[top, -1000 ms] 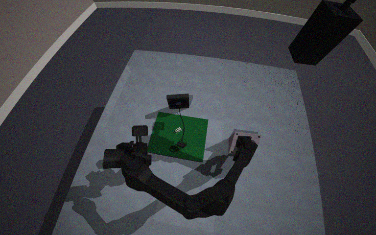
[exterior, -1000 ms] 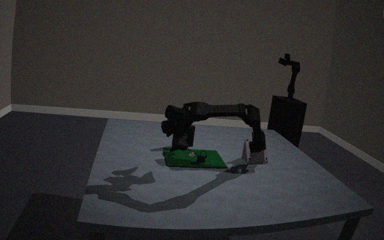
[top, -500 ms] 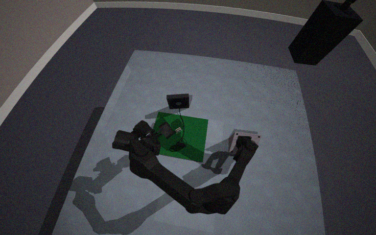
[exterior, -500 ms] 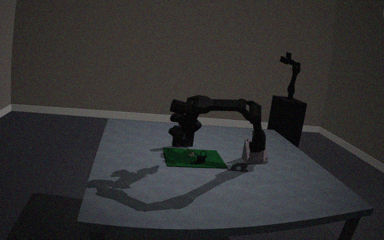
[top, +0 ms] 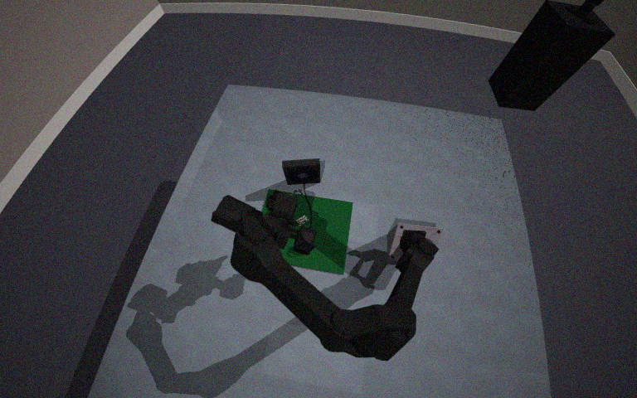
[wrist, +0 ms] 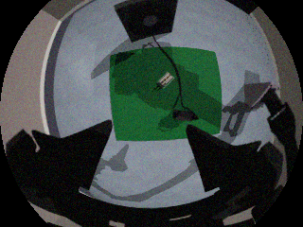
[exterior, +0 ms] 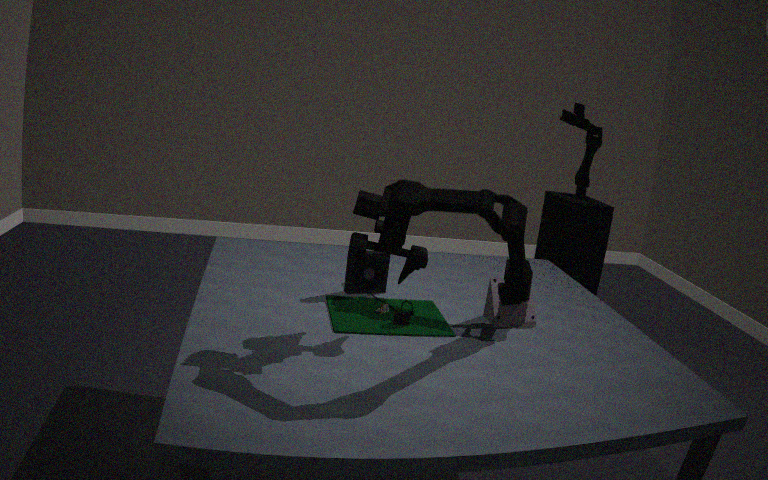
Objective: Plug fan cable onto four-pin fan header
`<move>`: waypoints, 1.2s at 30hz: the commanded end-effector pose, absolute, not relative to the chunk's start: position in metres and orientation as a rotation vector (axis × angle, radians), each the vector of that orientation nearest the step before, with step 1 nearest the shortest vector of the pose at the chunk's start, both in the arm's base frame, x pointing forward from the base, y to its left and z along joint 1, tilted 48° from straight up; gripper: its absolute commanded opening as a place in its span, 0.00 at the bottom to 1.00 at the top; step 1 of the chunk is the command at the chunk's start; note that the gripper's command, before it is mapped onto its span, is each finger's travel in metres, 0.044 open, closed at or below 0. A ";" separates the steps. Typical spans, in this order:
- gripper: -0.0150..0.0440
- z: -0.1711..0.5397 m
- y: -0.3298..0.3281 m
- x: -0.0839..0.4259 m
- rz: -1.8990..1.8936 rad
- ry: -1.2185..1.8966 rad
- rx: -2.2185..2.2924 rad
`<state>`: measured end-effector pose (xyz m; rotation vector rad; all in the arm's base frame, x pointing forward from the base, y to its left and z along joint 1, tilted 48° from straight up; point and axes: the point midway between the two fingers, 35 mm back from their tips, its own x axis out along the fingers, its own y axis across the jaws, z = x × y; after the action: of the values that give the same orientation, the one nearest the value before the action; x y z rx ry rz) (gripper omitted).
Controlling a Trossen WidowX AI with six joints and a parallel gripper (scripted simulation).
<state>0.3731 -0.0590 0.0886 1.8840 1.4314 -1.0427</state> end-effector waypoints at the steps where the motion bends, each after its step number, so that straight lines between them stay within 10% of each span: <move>1: 1.00 0.091 -0.057 0.316 -2.133 1.189 2.542; 9: 1.00 0.094 -0.057 0.302 -2.701 0.874 2.660; 36: 1.00 0.074 -0.035 0.306 -2.713 0.862 2.662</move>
<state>0.3058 -0.0538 0.0881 2.6798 0.8510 -2.6870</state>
